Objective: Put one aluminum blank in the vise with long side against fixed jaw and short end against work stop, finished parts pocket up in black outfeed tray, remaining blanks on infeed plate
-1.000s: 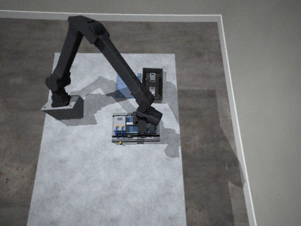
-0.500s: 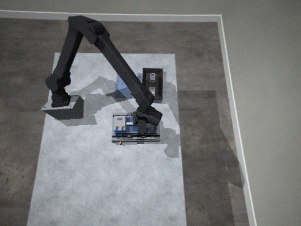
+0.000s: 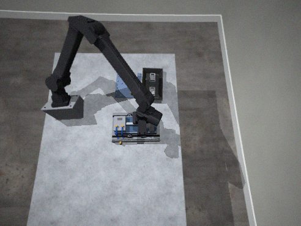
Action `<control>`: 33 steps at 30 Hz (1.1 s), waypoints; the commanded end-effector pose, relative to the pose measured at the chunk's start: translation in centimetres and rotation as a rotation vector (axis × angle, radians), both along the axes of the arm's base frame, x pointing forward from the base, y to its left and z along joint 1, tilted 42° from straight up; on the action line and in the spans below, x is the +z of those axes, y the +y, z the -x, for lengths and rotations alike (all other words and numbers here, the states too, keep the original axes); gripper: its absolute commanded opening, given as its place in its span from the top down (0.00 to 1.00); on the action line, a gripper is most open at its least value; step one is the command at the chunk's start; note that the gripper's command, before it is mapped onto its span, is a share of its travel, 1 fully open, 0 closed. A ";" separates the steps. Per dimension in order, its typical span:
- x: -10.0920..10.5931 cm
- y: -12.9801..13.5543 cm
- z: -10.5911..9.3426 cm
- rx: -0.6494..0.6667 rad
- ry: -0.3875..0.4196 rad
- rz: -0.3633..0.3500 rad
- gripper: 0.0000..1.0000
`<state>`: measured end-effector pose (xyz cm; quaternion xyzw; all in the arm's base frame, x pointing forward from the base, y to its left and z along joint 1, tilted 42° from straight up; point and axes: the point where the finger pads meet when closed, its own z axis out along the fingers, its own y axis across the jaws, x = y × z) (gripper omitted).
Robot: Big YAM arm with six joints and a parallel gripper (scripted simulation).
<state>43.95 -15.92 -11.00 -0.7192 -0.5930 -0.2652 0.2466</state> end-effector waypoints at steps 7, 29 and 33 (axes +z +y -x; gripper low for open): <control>-0.9 -1.4 0.3 -0.021 -0.009 0.004 1.00; -0.7 -1.8 -0.2 -0.021 -0.020 0.012 1.00; -0.7 -1.8 -0.2 -0.021 -0.020 0.012 1.00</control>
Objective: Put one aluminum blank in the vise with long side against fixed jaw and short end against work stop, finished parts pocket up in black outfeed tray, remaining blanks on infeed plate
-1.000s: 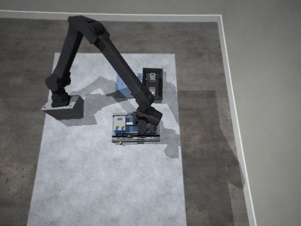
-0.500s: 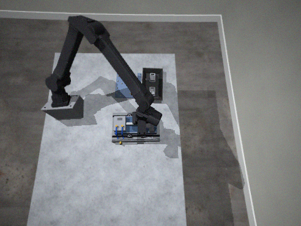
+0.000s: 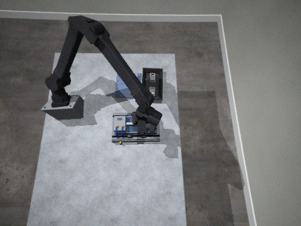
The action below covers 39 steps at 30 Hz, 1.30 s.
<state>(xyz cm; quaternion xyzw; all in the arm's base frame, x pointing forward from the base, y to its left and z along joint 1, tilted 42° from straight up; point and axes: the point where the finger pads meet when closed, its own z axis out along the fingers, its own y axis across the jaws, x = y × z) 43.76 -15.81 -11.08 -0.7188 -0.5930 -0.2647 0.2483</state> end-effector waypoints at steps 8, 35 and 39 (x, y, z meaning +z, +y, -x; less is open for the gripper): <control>-0.6 -2.0 -0.5 -0.023 -0.023 0.015 1.00; -0.8 -1.8 -0.3 -0.025 -0.019 0.013 1.00; -0.9 -1.5 -0.2 -0.026 -0.013 0.009 1.00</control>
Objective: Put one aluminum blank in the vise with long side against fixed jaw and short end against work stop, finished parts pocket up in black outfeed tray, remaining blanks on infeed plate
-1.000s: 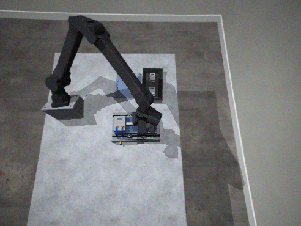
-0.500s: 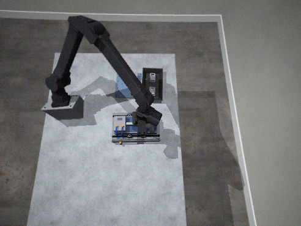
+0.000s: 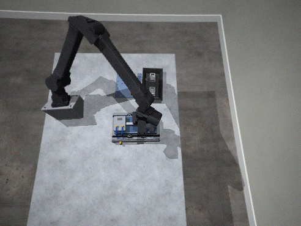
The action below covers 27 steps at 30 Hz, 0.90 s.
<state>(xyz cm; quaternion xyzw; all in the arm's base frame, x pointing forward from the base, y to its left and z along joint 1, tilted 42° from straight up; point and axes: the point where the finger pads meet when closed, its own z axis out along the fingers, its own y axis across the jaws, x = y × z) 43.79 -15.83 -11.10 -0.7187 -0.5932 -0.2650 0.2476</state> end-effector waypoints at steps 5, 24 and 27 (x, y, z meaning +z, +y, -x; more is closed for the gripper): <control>-1.2 -0.8 0.1 -0.024 0.000 0.002 1.00; -1.8 1.1 -0.3 0.001 0.004 0.000 1.00; -1.8 1.0 -0.6 0.001 -0.001 0.003 1.00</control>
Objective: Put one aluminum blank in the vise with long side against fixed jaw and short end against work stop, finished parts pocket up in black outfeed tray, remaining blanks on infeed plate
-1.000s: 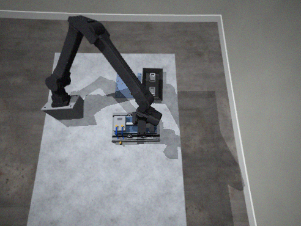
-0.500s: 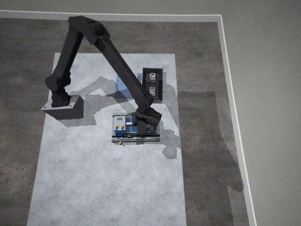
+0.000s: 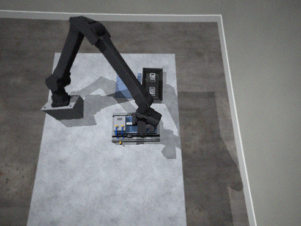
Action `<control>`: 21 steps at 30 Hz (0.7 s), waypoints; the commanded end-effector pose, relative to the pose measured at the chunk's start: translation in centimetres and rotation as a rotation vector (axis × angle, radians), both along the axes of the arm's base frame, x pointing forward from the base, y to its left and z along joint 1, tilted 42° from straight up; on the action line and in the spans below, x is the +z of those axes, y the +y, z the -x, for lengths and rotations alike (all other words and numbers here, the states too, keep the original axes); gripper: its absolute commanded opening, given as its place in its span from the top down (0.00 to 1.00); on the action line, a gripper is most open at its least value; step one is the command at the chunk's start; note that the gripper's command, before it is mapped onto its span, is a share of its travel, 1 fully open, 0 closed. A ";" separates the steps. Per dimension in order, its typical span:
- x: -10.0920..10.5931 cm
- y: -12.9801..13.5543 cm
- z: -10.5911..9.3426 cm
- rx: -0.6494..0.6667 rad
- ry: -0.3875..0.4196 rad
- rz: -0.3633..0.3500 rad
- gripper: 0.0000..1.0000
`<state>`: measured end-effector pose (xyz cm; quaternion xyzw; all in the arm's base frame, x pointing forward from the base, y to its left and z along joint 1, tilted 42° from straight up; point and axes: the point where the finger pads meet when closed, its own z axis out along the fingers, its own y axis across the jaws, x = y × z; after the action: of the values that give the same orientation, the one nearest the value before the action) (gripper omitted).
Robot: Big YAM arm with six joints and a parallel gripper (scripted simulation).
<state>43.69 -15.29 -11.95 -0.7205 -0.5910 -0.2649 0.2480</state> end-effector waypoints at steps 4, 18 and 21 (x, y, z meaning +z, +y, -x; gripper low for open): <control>-0.9 0.3 -0.8 0.005 -0.006 0.006 1.00; -1.1 0.6 -0.6 0.006 -0.003 0.003 1.00; -1.2 0.7 -0.6 0.007 -0.003 0.003 1.00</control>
<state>43.85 -15.16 -12.18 -0.7201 -0.5919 -0.2653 0.2463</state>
